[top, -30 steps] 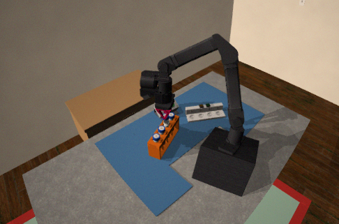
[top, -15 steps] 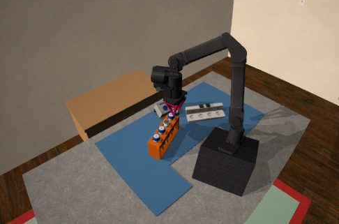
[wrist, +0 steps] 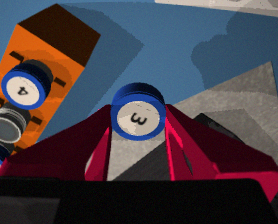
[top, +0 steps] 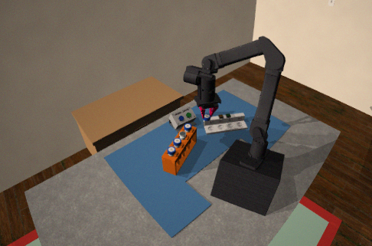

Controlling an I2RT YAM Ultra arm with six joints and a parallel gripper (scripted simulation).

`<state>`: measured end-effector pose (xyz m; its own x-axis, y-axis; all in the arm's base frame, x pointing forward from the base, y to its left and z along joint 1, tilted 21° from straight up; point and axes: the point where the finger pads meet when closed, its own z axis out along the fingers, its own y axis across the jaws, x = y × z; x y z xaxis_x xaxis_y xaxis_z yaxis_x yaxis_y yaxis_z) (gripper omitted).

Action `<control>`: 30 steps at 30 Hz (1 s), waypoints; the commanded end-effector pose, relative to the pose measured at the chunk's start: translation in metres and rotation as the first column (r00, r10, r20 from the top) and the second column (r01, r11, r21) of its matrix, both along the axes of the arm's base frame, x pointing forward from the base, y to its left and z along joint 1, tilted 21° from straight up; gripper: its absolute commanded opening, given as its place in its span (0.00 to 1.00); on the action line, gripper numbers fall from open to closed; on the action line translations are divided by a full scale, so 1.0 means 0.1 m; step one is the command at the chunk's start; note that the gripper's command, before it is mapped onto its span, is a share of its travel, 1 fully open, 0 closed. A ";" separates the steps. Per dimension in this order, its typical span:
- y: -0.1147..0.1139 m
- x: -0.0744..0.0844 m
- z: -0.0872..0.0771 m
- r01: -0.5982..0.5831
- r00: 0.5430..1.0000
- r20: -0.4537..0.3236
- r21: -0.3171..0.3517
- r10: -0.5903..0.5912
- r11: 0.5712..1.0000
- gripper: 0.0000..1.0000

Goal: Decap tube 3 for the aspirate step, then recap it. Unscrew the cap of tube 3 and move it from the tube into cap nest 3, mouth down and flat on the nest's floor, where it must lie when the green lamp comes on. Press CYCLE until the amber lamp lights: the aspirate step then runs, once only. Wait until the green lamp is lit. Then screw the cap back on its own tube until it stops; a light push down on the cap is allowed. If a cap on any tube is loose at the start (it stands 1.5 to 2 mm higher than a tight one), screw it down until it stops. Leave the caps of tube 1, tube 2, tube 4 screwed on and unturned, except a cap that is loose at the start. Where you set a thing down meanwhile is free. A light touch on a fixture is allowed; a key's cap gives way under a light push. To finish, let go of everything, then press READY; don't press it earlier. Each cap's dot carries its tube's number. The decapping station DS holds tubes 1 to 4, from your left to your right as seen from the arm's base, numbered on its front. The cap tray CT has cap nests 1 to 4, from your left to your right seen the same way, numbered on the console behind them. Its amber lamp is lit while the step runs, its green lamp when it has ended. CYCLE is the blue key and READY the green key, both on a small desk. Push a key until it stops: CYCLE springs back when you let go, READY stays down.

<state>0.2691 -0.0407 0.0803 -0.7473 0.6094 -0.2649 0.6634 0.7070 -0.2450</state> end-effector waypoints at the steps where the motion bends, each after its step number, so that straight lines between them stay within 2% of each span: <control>1: -0.20 -0.06 0.12 0.064 0.997 0.042 0.002 -0.064 0.998 0.00; 10: -0.86 -0.34 0.36 0.064 0.997 0.042 -0.001 -0.064 0.998 0.00; 12: -0.86 -0.34 0.36 0.064 0.997 0.042 -0.001 -0.064 0.998 0.00; 20: -1.44 -0.58 0.58 0.064 0.997 0.042 -0.003 -0.064 0.998 0.00; 30: -1.47 -0.59 0.59 0.064 0.997 0.041 -0.003 -0.064 0.998 0.00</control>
<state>0.2083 -0.1876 0.1362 -0.6833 0.6689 -0.2927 0.7289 0.6480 -0.2208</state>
